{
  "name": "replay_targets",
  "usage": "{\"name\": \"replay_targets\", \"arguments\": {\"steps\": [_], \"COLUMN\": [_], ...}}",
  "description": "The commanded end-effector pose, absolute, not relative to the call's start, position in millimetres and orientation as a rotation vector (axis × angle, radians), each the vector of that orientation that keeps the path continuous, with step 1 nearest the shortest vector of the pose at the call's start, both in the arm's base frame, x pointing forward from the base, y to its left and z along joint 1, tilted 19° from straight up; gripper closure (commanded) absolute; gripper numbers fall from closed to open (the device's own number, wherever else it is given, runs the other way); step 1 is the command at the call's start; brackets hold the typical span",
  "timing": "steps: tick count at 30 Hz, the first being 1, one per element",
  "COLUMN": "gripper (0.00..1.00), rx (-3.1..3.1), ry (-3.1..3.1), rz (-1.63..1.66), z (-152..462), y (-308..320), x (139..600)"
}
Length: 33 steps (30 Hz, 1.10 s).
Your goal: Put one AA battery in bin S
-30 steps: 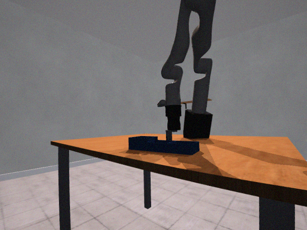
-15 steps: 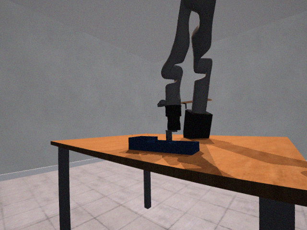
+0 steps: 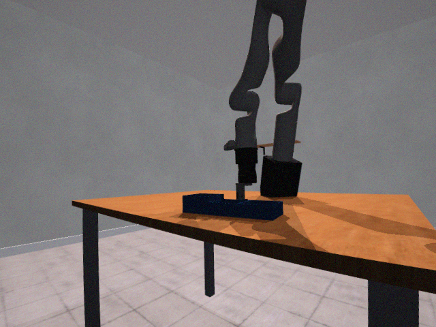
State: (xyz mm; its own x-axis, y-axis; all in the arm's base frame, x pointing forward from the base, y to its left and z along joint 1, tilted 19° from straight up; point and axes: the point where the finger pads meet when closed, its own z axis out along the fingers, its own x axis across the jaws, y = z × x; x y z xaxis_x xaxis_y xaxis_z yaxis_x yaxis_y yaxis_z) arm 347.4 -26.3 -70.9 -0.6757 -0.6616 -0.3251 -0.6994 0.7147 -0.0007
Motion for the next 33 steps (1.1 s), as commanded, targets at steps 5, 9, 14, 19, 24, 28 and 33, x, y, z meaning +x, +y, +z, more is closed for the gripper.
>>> {"name": "replay_targets", "arguments": {"steps": [5,9,14,19,24,28,33], "gripper": [0.69,0.69,0.69,0.69,0.69,0.69,0.69], "rx": [-1.059,-1.059,-1.059,-1.059,-1.059,-1.059,-1.059], "ry": [2.611,2.611,2.611,2.611,2.611,2.611,2.611], "rz": [0.171,0.171,0.171,0.171,0.171,0.171,0.171], "z": [-46.6,-40.3,-24.6,-18.3,-18.3,-18.3,-18.3], "y": [-31.7,-33.3,-37.0,-38.5,-38.6,-38.6,-38.6], "x": [346.1,344.5,340.4,338.8,338.8,338.8,338.8]}}
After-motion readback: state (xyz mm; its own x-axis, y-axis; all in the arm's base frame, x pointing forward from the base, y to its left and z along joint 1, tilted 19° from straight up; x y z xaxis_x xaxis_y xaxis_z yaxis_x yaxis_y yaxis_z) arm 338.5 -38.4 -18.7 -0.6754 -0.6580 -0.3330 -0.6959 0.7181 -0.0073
